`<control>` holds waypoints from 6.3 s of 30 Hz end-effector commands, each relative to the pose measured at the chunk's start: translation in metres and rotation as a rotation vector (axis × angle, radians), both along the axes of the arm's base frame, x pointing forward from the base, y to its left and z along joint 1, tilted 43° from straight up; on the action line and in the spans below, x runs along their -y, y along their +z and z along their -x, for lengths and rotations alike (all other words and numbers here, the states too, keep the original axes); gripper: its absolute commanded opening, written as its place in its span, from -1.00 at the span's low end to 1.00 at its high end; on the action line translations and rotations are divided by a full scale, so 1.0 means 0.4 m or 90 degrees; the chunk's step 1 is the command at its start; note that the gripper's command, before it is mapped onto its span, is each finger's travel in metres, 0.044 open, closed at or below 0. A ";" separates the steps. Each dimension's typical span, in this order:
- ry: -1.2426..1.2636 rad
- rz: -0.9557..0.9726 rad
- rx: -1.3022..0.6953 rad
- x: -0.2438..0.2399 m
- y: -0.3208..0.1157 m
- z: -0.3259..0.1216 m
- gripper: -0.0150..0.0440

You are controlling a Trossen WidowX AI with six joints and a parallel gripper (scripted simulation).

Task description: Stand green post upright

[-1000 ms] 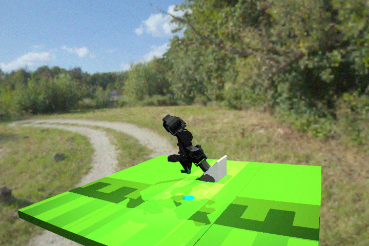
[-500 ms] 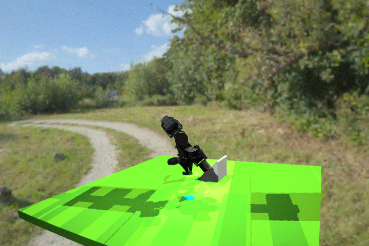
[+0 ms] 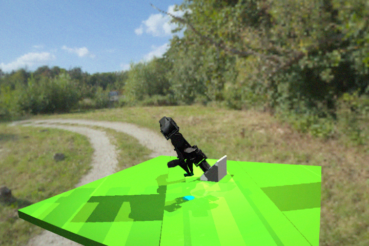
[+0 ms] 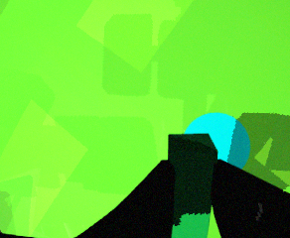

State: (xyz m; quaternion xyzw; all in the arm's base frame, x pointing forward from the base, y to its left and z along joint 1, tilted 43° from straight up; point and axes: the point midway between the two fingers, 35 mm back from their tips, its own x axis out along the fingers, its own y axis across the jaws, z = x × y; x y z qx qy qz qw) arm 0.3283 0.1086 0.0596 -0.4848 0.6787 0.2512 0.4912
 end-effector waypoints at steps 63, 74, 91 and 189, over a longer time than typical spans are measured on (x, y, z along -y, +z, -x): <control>0.014 -0.309 0.047 0.018 -0.024 0.004 -0.42; 0.027 -0.357 0.067 0.020 -0.020 0.003 -0.42; 0.052 -0.428 0.104 0.023 -0.010 0.000 -0.42; 0.234 -0.663 0.330 0.089 0.038 0.009 -0.42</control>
